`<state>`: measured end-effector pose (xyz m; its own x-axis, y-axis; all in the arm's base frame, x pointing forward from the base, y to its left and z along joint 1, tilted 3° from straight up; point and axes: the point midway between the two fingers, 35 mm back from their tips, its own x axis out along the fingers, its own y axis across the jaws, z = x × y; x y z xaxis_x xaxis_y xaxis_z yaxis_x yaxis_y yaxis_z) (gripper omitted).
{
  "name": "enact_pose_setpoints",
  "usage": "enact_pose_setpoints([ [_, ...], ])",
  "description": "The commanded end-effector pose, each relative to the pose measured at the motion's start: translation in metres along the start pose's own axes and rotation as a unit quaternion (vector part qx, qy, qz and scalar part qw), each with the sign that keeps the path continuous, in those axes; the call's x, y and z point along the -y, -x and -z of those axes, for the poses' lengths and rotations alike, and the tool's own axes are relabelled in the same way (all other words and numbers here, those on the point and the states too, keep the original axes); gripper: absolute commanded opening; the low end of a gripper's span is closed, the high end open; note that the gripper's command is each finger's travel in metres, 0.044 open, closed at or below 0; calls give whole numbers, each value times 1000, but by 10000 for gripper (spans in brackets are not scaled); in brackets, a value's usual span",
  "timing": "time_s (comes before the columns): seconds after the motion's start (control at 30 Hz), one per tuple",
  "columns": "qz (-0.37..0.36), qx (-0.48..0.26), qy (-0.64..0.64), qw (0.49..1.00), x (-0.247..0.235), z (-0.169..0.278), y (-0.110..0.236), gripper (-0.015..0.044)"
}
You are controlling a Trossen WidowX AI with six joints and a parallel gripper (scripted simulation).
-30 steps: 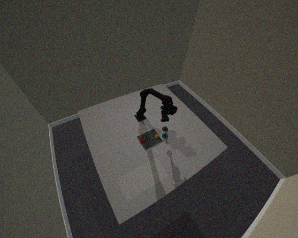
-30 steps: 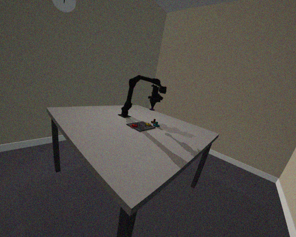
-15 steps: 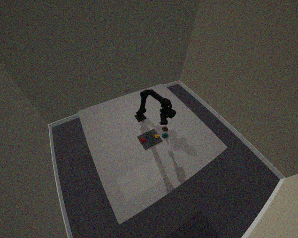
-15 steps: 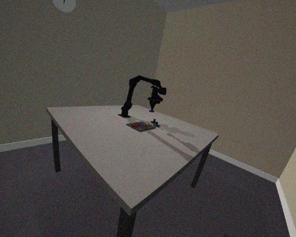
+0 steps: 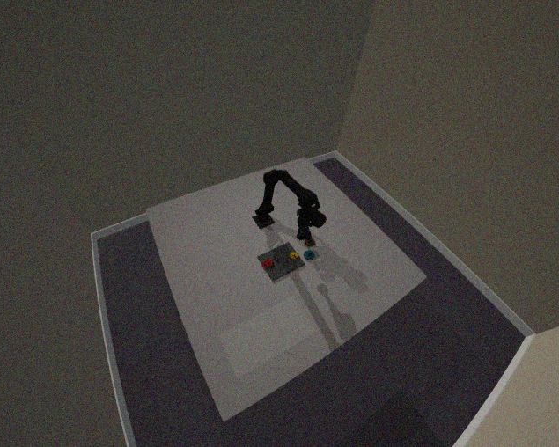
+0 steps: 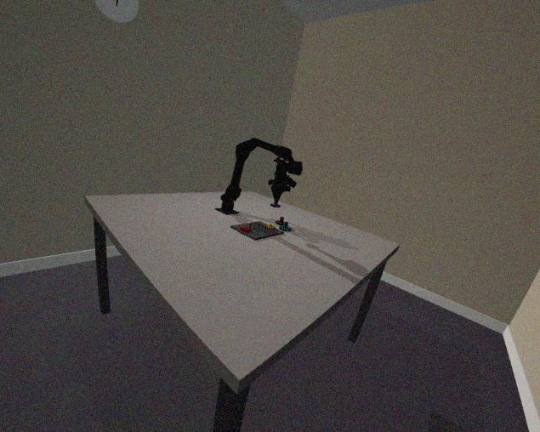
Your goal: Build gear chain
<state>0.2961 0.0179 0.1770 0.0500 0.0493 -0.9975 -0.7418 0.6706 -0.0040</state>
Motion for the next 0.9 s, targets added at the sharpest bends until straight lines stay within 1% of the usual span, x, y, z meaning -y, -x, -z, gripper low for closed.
enact_pose_setpoints([
  [0.0,1,2,-2,1000,8,6,-4,0],
  [0.87,1,-10,1,1000,51,49,-21,0],
])
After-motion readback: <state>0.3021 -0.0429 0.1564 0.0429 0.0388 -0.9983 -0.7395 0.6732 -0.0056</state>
